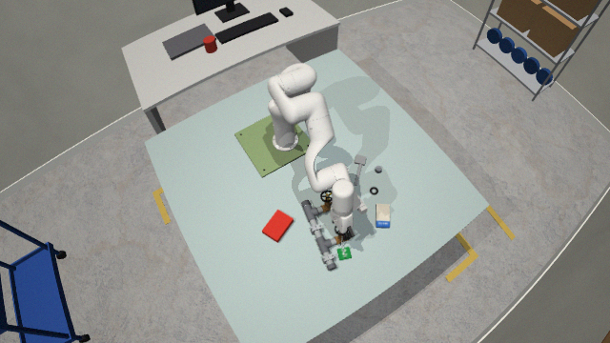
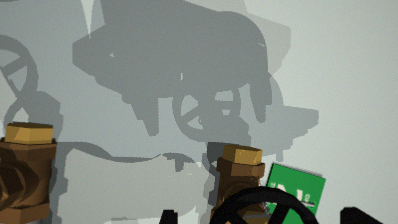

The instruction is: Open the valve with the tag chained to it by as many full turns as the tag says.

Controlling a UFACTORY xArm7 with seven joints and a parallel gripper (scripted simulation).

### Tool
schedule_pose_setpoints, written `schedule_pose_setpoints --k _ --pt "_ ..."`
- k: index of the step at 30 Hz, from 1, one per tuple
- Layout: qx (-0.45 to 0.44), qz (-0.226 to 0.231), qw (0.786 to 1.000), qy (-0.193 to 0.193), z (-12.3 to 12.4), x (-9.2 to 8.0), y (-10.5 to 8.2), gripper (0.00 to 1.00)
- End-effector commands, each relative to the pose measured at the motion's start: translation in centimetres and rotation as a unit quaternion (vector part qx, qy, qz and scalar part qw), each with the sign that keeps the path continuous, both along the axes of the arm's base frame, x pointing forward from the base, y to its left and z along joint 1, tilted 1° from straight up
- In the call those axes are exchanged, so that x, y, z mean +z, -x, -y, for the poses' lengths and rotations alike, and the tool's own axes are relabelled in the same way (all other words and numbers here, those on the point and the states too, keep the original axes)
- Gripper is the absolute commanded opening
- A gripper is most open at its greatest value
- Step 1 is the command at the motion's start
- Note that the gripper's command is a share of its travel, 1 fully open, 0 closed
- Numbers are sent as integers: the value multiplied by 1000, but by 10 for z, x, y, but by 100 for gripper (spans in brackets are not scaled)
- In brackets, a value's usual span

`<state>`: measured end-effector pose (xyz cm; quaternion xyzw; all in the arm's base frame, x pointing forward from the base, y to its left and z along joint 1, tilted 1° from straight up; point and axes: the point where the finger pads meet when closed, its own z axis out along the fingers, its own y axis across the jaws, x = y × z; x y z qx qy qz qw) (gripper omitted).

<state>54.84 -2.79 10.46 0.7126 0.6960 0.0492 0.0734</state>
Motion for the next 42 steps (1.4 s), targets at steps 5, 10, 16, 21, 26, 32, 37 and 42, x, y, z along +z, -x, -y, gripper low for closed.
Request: schedule_pose_setpoints --k 5,10,16,21,26,32,37,42 --pt "0 3 1000 0 0 2 -2 100" --pt "0 3 1000 0 0 2 -2 100" --pt "-18 3 1000 -3 0 2 -2 100" --pt "-49 4 999 -9 0 2 -2 100" --pt "-142 8 990 -25 0 2 -2 100" --pt "-275 12 960 -51 0 2 -2 100" --pt "-350 15 934 -69 0 2 -2 100" --pt "-451 17 888 -92 0 2 -2 100"
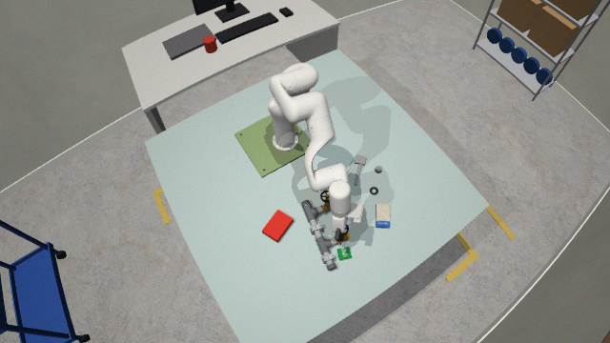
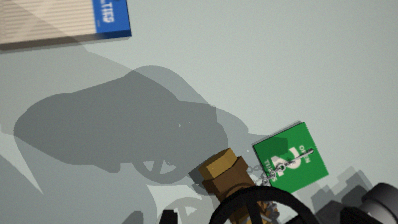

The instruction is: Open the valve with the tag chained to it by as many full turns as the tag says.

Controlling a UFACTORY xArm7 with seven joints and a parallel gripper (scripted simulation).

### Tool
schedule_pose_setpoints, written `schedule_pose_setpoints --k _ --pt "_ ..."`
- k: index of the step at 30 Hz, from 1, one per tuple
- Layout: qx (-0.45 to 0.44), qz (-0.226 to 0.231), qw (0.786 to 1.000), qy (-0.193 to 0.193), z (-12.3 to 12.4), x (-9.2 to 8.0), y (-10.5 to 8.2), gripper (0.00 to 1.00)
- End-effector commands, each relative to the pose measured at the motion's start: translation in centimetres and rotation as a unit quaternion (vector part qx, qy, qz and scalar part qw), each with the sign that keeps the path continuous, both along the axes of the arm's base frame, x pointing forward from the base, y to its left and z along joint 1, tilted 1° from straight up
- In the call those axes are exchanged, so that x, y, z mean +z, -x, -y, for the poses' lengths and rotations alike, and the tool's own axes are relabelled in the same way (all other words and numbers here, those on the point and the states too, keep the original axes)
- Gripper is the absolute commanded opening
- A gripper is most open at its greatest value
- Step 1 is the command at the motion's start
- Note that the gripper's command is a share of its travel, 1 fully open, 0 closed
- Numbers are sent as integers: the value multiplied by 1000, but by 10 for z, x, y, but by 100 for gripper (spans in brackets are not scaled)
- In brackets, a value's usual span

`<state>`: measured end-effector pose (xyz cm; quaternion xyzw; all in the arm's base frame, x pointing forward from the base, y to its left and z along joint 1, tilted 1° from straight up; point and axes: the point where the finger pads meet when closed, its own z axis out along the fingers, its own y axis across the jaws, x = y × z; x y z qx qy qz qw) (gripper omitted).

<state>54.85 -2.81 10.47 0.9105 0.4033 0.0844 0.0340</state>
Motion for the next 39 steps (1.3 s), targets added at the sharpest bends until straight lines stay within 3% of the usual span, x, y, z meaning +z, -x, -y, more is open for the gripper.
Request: schedule_pose_setpoints --k 1,11,13,14,20,28,30,31,39 --pt "-138 3 990 -17 0 2 -1 100" --pt "-329 6 942 -66 0 2 -1 100" --pt "-329 6 942 -66 0 2 -1 100" --pt "-383 6 920 -79 0 2 -1 100" --pt "-482 6 870 -105 0 2 -1 100" --pt "-612 5 779 -136 0 2 -1 100" --pt "-612 5 779 -136 0 2 -1 100" --pt "-656 4 741 -146 0 2 -1 100" --pt "-758 3 631 -163 0 2 -1 100"
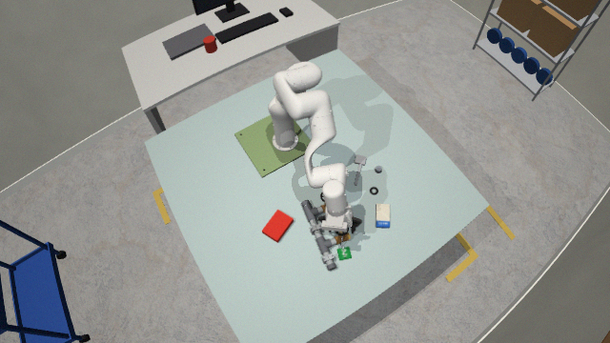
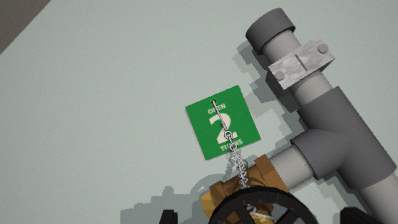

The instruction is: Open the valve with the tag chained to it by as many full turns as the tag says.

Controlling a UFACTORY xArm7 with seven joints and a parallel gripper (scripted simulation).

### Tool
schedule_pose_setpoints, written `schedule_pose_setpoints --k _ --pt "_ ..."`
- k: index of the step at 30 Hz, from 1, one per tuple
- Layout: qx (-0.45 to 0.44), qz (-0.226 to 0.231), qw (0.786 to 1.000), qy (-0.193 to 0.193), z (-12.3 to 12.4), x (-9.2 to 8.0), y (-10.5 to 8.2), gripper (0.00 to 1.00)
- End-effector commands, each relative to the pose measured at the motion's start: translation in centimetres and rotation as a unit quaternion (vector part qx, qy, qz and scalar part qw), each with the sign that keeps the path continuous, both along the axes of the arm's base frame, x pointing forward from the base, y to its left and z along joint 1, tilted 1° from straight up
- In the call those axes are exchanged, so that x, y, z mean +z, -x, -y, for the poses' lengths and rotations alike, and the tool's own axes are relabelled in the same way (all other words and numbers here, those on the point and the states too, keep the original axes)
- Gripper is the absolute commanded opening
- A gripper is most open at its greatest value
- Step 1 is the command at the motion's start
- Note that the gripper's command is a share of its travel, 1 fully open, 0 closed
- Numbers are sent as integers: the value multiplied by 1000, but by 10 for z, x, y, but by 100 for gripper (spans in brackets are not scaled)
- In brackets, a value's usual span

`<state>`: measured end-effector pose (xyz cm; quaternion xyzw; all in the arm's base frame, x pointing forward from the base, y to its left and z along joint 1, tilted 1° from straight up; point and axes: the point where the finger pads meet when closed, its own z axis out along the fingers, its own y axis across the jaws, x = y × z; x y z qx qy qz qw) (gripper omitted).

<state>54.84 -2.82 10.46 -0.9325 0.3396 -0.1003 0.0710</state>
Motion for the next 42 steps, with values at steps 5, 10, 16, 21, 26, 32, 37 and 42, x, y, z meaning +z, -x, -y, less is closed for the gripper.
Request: schedule_pose_setpoints --k 5,10,16,21,26,32,37,42 --pt "-213 -17 977 -22 0 2 -1 100" --pt "-301 -26 953 -28 0 2 -1 100" --pt "-350 -33 936 -26 0 2 -1 100" --pt "-350 -33 936 -26 0 2 -1 100" --pt "-350 -33 936 -26 0 2 -1 0" --pt "-350 -33 936 -26 0 2 -1 0" --pt "-350 -33 936 -26 0 2 -1 0" --pt "-350 -33 936 -26 0 2 -1 0"
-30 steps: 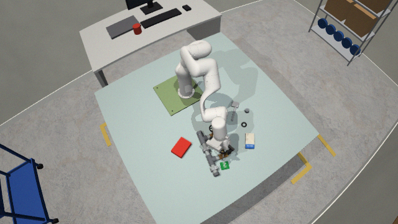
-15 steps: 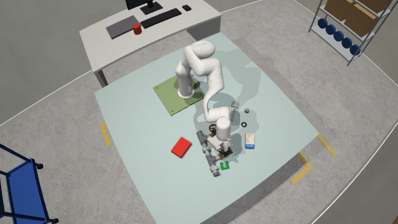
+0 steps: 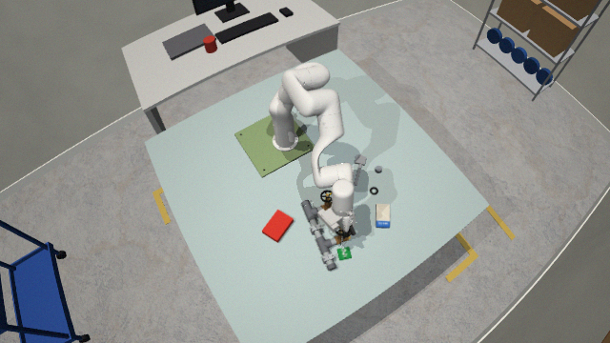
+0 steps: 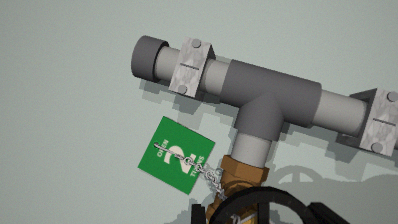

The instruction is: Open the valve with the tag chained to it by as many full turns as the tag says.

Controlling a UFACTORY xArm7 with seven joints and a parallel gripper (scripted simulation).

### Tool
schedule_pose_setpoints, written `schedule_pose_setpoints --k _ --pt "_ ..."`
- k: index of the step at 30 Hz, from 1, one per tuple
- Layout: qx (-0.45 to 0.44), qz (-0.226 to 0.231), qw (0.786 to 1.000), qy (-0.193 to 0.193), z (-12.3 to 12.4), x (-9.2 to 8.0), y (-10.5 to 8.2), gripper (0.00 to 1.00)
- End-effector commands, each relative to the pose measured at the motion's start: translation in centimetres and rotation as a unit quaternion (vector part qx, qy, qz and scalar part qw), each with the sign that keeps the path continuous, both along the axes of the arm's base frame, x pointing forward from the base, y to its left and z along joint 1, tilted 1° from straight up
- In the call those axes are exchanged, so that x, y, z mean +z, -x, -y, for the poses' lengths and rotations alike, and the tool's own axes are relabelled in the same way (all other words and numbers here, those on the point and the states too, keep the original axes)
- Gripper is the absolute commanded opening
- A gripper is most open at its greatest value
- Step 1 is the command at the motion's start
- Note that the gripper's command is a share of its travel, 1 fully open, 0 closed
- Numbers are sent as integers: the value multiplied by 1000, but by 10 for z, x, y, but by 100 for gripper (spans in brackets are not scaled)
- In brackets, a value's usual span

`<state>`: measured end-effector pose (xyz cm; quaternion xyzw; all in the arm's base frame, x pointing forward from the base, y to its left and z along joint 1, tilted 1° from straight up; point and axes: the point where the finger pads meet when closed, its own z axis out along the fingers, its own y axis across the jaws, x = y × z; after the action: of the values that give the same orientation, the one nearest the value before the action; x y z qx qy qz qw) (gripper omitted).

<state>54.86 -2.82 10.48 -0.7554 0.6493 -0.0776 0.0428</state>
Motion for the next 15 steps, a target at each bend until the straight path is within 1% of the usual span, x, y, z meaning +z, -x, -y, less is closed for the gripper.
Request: schedule_pose_setpoints --k 1,10,15 --pt "0 2 1000 0 0 2 -1 0" --pt "2 2 1000 0 0 2 -1 0" --pt "17 1 1000 3 0 2 -1 0"
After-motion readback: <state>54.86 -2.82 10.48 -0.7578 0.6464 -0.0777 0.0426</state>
